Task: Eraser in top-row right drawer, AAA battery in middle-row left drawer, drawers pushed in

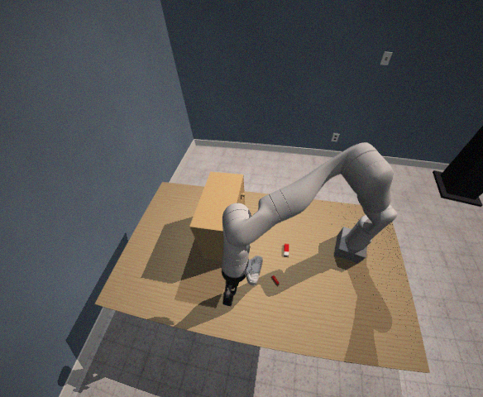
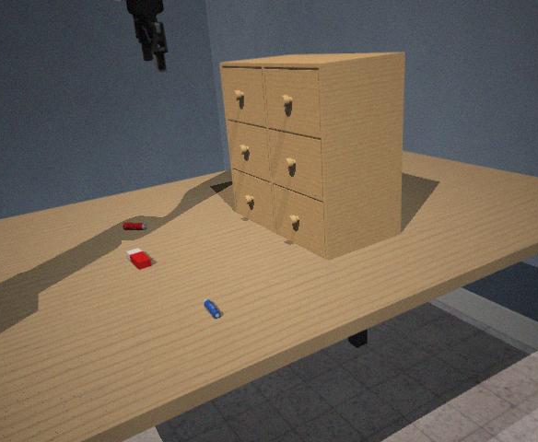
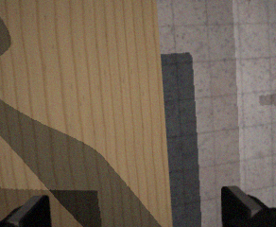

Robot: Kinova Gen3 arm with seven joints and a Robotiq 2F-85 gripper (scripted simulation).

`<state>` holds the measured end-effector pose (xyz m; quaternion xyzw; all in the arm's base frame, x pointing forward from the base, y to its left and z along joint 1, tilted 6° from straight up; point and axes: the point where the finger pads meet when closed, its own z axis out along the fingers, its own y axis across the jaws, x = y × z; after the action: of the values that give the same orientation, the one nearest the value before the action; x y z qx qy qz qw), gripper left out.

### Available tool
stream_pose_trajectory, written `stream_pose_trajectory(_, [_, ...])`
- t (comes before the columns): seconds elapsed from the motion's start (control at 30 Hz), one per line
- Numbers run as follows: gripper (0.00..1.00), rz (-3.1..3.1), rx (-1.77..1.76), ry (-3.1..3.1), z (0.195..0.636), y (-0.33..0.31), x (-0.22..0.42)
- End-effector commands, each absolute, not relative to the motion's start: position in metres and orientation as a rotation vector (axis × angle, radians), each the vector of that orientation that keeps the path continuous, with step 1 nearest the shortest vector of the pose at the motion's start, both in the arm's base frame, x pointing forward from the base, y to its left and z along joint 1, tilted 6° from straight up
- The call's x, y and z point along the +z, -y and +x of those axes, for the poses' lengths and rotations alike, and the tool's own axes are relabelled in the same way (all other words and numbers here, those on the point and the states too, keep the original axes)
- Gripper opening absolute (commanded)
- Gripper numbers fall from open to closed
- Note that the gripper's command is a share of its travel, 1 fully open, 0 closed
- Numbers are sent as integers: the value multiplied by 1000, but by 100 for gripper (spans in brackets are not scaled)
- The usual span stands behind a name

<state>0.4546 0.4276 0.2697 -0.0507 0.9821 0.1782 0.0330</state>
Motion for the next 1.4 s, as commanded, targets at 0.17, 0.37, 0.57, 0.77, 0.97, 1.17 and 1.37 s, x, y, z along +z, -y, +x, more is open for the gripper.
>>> stream_pose_trajectory(0.17, [100, -13, 535, -3035, 449, -398, 273])
stream_pose_trajectory(0.37, [100, 269, 502, -3045, 435, -339, 275])
stream_pose_trajectory(0.57, [100, 649, 445, -3019, 417, -259, 278])
stream_pose_trajectory(0.77, [100, 1097, 368, -2926, 396, -164, 282])
stream_pose_trajectory(0.97, [100, 1459, 295, -2797, 378, -84, 286])
stream_pose_trajectory(1.17, [100, 1909, 189, -2555, 357, 23, 291])
stream_pose_trajectory(1.37, [100, 2082, 145, -2434, 347, 66, 293])
